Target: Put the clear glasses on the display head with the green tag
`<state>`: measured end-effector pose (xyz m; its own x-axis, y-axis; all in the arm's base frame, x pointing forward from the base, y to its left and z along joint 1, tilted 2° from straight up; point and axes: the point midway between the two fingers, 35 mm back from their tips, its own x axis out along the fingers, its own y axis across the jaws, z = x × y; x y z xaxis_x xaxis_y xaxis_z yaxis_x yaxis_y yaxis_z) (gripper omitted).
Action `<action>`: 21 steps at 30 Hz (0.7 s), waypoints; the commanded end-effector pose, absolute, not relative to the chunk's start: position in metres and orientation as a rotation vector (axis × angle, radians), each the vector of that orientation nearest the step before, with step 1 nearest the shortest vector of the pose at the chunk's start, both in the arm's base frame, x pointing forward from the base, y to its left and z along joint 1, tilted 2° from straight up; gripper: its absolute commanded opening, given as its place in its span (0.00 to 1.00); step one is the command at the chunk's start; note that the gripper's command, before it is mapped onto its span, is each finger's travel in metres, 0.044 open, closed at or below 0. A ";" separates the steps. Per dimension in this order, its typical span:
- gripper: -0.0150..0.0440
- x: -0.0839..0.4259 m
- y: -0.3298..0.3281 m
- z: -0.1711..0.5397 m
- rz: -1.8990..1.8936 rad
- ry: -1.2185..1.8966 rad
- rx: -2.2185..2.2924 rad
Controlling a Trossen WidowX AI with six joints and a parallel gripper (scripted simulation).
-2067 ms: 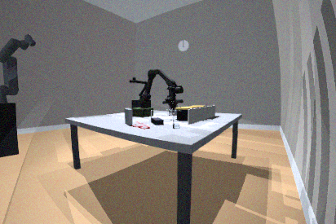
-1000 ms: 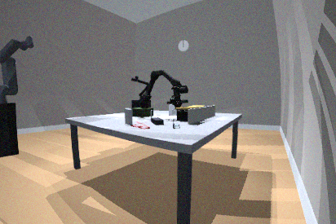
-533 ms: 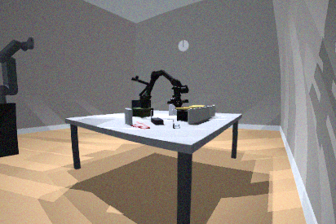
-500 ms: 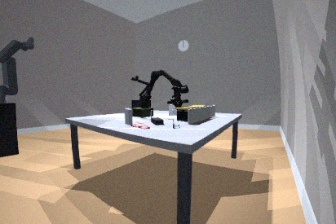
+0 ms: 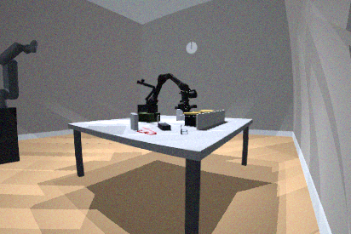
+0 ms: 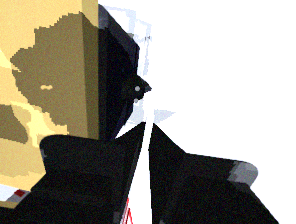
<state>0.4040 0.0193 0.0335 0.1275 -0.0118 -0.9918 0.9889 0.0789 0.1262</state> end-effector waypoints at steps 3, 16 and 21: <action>0.44 0.404 0.019 0.034 -1.067 1.139 1.197; 0.44 0.403 0.021 0.059 -1.105 1.176 1.175; 0.44 0.402 0.022 0.066 -1.116 1.186 1.169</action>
